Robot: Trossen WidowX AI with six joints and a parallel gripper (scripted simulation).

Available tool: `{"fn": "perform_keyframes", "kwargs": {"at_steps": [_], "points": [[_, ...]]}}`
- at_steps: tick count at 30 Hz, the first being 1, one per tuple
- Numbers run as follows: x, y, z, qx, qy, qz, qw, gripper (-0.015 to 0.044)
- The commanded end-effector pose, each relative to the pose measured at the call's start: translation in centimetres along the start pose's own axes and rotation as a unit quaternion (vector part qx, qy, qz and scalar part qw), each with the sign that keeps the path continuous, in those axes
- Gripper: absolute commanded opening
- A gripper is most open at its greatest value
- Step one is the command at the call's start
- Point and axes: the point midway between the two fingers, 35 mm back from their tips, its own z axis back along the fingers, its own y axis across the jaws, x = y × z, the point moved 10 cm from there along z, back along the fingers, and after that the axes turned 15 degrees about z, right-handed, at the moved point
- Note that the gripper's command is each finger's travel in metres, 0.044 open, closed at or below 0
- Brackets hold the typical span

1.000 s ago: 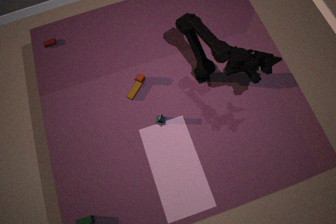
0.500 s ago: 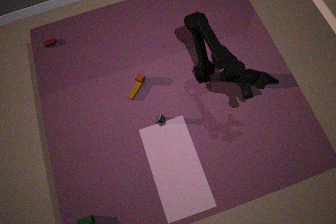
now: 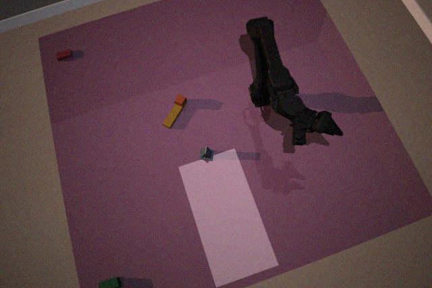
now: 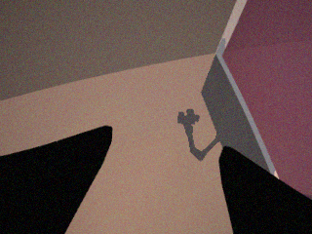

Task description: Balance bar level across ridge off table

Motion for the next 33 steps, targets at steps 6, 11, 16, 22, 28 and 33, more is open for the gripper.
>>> {"fn": "perform_keyframes", "kwargs": {"at_steps": [6, 11, 16, 22, 28, 33], "points": [[3.5, -0.6, 1.7, -0.043, -0.089, 0.05, 0.994, 0.0315], [5.4, -1.2, 3.0, -0.073, -0.133, 0.074, 0.986, 0.0315], [7.2, -1.8, 4.4, -0.107, -0.171, 0.094, 0.975, 0.0315], [8.5, -2.6, 5.8, -0.134, -0.202, 0.101, 0.965, 0.0315], [10.0, -3.5, 7.7, -0.175, -0.235, 0.116, 0.949, 0.0315], [11.2, -4.3, 9.7, -0.218, -0.261, 0.129, 0.932, 0.0315]]}}
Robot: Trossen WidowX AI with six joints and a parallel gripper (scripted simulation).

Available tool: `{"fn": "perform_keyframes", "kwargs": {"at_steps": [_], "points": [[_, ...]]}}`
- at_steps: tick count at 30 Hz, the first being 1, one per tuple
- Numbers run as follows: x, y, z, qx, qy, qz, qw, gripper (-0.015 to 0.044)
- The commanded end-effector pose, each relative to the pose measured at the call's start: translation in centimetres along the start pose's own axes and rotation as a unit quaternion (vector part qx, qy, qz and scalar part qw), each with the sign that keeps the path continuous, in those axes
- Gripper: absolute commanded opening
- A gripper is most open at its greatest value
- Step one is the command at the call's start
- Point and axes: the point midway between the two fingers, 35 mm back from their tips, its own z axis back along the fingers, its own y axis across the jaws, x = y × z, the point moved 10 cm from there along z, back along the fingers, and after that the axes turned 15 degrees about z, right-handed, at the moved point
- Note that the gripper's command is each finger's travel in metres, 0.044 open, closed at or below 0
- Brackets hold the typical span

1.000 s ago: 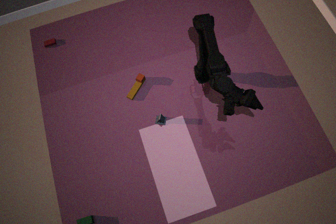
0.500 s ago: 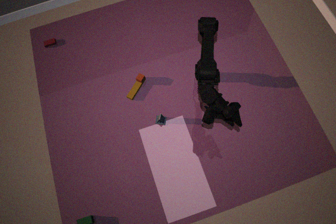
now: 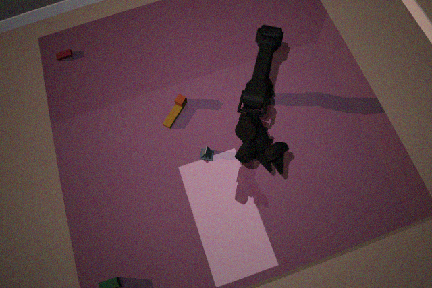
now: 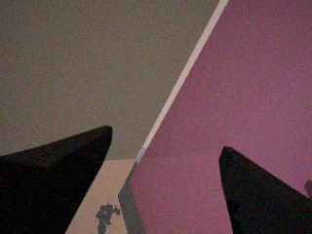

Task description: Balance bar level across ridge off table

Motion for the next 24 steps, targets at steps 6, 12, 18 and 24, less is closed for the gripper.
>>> {"fn": "perform_keyframes", "kwargs": {"at_steps": [6, 12, 18, 24], "points": [[2.8, -3.1, 1.4, -0.08, -0.036, 0.035, 0.996, 0.0315], [4.3, -5.4, 2.7, -0.134, -0.047, 0.054, 0.988, 0.0315], [5.8, -7.8, 4.2, -0.19, -0.048, 0.075, 0.978, 0.0315], [6.8, -10.2, 6.0, -0.244, -0.041, 0.088, 0.965, 0.0315]]}}
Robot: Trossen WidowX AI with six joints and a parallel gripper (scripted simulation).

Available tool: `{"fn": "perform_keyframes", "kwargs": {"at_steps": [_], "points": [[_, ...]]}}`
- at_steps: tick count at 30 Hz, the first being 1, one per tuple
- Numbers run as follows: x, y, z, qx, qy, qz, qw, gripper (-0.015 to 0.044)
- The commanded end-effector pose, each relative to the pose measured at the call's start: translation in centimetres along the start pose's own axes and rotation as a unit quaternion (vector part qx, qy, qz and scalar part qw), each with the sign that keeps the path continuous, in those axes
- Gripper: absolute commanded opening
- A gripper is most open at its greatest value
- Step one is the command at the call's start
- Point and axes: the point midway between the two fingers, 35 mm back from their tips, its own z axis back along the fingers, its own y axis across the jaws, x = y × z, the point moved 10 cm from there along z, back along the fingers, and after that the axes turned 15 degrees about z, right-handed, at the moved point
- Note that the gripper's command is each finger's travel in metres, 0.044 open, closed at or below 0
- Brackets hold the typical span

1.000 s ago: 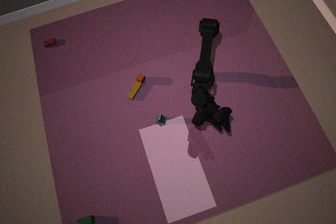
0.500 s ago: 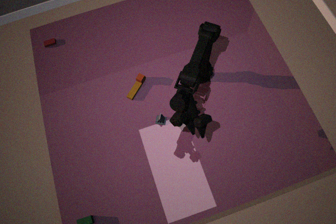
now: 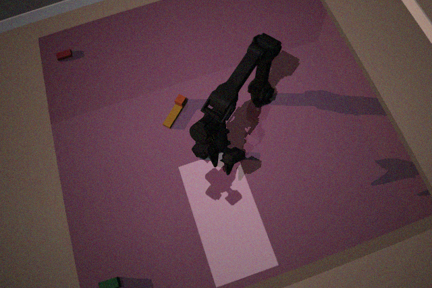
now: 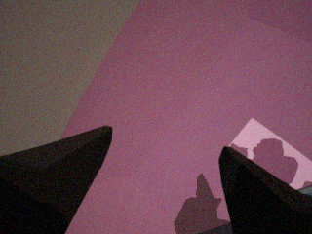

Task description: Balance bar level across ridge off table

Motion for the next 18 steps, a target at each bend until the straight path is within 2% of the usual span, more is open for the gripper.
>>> {"fn": "perform_keyframes", "kwargs": {"at_steps": [1, 18], "points": [[0.4, -1.9, 0.4, -0.035, 0.006, 0.012, 0.999, 0.0315], [0.8, -10.6, 2.9, -0.153, 0.08, 0.069, 0.983, 0.0315]]}}
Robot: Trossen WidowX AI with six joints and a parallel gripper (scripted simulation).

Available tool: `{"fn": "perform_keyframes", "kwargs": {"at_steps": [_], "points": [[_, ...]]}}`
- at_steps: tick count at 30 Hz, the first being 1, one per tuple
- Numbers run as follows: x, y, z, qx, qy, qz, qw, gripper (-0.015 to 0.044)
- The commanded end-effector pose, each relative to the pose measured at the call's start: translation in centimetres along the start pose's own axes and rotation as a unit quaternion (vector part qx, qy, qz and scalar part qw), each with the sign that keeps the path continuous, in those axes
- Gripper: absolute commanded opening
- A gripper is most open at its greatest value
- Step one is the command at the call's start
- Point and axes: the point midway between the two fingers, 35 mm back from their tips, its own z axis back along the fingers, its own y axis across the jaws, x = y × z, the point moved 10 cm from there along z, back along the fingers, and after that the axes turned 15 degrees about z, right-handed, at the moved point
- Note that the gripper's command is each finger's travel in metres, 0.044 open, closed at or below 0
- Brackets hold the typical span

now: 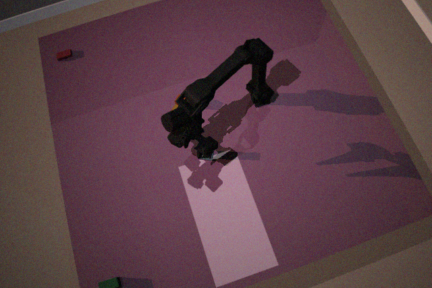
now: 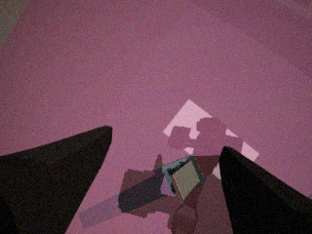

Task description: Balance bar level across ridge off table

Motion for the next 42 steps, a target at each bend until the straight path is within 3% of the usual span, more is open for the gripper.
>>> {"fn": "perform_keyframes", "kwargs": {"at_steps": [1, 17, 33, 42], "points": [[-0.2, -2.1, 0.2, -0.024, 0.021, 0.019, 0.999, 0.0315], [-3.0, -10.4, 1.4, -0.072, 0.131, 0.087, 0.985, 0.0315], [-7.0, -16.8, 3.1, -0.052, 0.232, 0.148, 0.96, 0.0315], [-8.2, -17.5, 0.3, -0.053, 0.232, 0.148, 0.96, 0.0315]]}}
